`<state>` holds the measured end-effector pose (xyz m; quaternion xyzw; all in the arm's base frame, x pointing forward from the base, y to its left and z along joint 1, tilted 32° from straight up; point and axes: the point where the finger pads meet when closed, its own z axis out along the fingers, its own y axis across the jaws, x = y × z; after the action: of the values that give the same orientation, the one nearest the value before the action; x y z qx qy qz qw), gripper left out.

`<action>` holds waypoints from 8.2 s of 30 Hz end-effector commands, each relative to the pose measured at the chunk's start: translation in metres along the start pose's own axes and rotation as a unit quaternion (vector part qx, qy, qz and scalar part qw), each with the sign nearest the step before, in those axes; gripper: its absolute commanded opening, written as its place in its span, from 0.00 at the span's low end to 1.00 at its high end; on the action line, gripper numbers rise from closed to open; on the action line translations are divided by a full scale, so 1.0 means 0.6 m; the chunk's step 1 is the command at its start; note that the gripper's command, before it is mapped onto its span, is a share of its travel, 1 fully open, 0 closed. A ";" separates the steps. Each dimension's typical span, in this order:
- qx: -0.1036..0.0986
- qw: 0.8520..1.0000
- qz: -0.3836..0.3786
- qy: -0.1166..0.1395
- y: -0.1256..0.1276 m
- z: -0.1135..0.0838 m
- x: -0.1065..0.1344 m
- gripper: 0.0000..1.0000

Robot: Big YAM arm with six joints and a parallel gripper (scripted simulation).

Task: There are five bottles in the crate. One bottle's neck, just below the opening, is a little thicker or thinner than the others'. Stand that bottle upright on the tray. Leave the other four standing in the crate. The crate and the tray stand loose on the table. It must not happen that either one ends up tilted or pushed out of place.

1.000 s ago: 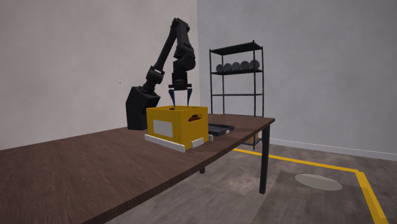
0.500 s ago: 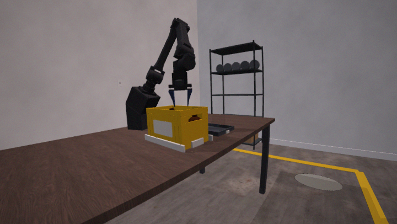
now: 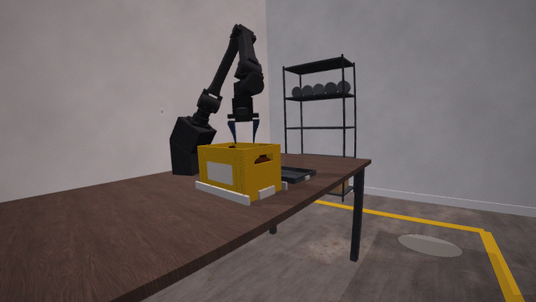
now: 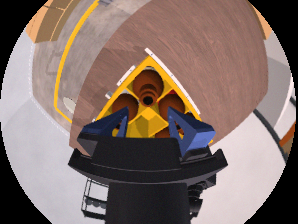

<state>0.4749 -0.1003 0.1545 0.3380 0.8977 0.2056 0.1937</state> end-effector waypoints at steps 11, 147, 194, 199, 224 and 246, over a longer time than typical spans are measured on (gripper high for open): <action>0.001 1.000 0.001 -0.003 -0.008 0.008 -0.017 0.61; -0.001 1.000 0.000 -0.006 0.001 0.001 -0.029 0.61; -0.001 1.000 0.000 -0.006 0.001 0.001 -0.029 0.61; -0.001 1.000 0.000 -0.006 0.001 0.001 -0.029 0.61; -0.003 1.000 -0.001 -0.004 0.006 0.014 -0.022 0.61; 0.003 1.000 0.003 0.009 -0.002 0.066 0.002 0.61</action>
<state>0.4879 -0.0985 0.1393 0.3383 0.8968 0.2057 0.1976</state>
